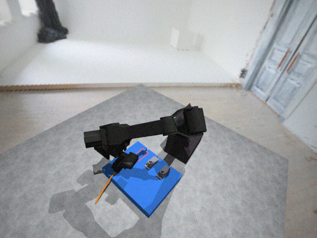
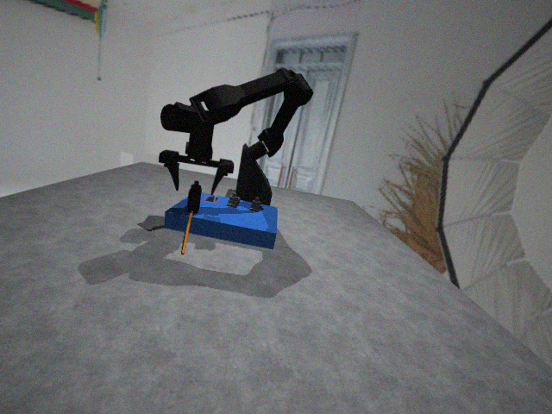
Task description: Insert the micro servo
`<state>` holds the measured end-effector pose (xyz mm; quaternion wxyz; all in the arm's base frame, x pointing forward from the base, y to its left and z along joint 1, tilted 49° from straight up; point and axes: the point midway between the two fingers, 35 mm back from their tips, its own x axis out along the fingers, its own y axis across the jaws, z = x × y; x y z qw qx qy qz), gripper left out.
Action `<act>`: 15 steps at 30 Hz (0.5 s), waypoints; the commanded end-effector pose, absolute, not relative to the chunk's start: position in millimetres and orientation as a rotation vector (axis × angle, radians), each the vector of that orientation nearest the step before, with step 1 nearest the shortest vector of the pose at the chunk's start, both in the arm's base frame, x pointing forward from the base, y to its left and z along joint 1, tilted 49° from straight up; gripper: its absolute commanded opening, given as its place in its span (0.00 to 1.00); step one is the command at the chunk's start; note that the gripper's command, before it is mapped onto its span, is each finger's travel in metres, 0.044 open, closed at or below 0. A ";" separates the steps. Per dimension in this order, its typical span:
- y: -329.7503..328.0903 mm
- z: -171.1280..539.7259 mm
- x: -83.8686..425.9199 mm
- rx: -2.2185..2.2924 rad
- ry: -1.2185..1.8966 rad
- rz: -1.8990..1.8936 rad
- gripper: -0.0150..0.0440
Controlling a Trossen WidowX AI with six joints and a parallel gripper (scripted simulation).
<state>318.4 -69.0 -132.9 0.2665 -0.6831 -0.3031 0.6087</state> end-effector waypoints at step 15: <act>-63.8 -137.6 318.1 -1.839 -0.816 1.640 0.47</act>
